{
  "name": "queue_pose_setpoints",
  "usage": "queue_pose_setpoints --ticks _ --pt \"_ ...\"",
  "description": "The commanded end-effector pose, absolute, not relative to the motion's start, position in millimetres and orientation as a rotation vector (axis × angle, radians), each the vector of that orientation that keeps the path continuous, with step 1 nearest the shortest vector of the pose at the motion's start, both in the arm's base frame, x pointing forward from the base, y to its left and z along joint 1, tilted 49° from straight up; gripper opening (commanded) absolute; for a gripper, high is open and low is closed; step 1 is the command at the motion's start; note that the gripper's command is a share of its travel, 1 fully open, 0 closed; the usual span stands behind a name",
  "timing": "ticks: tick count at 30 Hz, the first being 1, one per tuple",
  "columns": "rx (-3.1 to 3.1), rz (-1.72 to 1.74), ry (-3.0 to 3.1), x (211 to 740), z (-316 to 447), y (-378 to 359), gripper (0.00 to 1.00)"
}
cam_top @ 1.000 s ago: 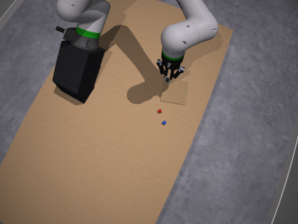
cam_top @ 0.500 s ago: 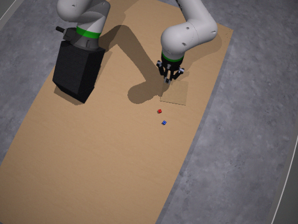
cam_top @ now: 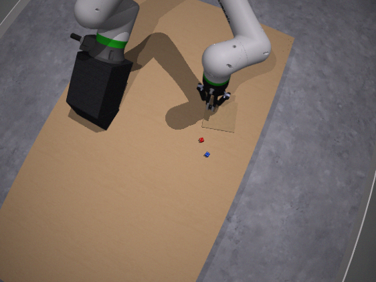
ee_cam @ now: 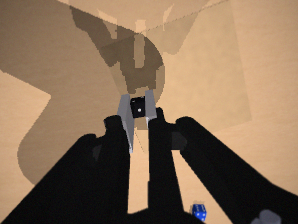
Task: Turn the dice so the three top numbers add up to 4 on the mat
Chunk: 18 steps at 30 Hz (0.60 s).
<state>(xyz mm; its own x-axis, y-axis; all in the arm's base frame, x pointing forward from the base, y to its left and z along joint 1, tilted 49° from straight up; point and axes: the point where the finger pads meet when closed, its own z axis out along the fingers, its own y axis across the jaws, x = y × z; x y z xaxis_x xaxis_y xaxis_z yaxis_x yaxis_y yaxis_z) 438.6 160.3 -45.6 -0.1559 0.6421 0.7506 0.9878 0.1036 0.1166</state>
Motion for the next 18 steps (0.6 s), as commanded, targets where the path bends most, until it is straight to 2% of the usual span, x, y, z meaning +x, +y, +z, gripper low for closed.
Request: queue_pose_setpoints --ticks 1,18 --pt "-1.587 -0.854 -1.860 439.3 -56.4 172.8 0.07" --pt "-1.587 -0.854 -1.860 439.3 -64.9 182.7 0.07"
